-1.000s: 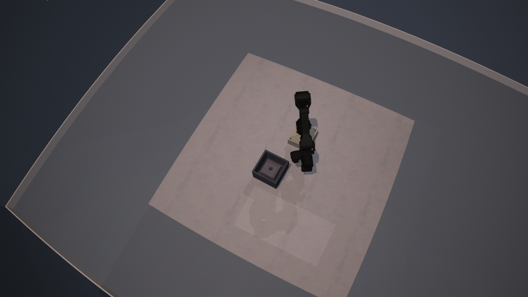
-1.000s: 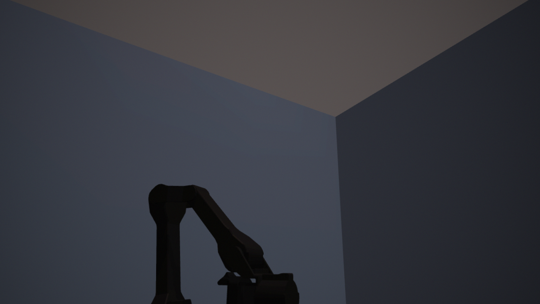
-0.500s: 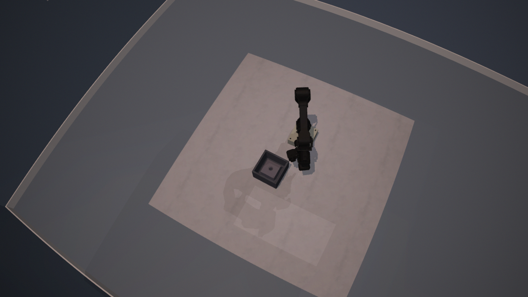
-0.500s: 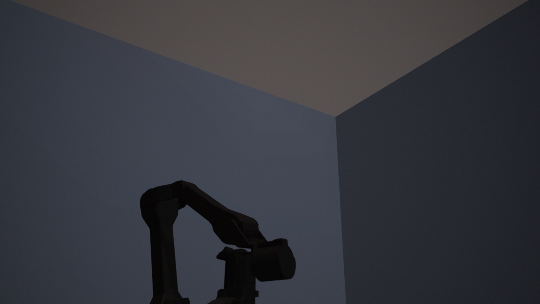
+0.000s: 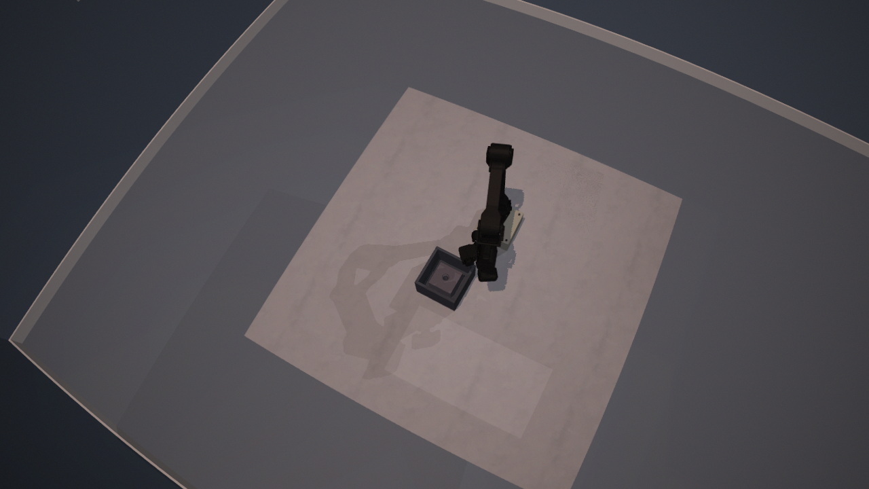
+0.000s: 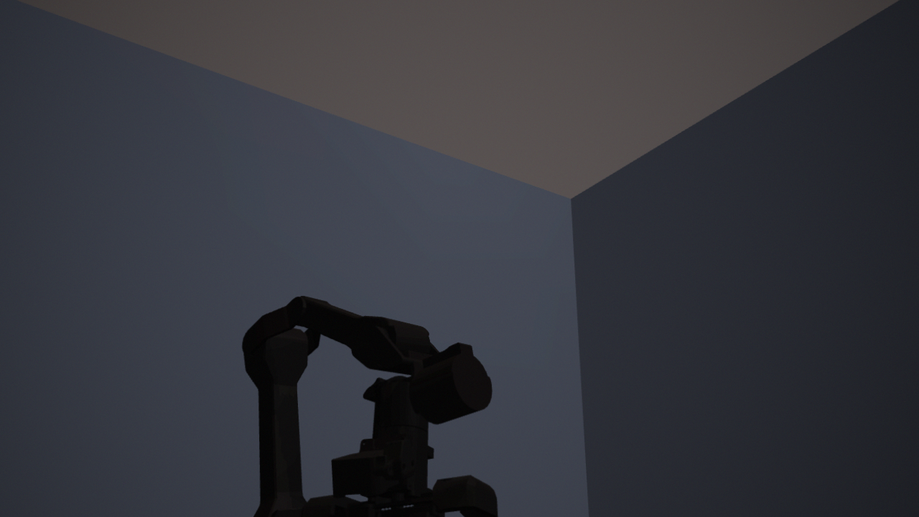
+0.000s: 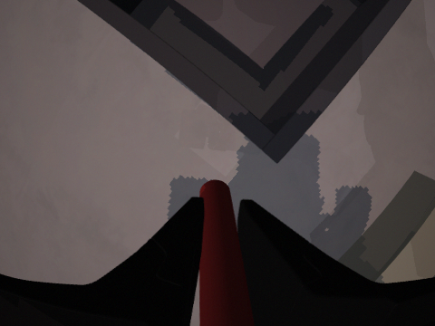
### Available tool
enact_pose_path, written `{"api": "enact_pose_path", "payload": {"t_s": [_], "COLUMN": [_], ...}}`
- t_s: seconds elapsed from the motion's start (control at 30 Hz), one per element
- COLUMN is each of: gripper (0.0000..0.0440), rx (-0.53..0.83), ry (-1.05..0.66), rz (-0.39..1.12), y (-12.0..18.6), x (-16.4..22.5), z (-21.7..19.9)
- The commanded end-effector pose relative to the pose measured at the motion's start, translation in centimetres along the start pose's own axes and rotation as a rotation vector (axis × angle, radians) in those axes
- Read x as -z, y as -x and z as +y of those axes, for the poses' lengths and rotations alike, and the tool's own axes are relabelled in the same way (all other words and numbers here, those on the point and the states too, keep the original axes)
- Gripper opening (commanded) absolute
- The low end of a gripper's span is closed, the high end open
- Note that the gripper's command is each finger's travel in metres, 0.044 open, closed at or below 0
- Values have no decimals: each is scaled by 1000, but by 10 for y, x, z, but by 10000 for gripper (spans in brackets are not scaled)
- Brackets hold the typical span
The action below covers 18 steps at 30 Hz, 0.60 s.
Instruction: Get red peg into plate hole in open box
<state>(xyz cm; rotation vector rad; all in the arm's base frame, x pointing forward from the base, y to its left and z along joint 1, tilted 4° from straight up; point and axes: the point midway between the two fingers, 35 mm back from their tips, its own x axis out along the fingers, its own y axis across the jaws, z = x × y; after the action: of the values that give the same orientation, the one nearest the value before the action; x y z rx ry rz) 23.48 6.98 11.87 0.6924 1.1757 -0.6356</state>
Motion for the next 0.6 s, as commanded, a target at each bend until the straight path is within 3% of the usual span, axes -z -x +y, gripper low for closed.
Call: {"api": "enact_pose_path", "payload": {"t_s": [0.0, 0.57], "gripper": [0, 0], "rx": [1, 6], "ry": [-16, -132], "rz": [-20, -62], "y": [3, -8], "x": [-16, -82], "z": [2, -1]}}
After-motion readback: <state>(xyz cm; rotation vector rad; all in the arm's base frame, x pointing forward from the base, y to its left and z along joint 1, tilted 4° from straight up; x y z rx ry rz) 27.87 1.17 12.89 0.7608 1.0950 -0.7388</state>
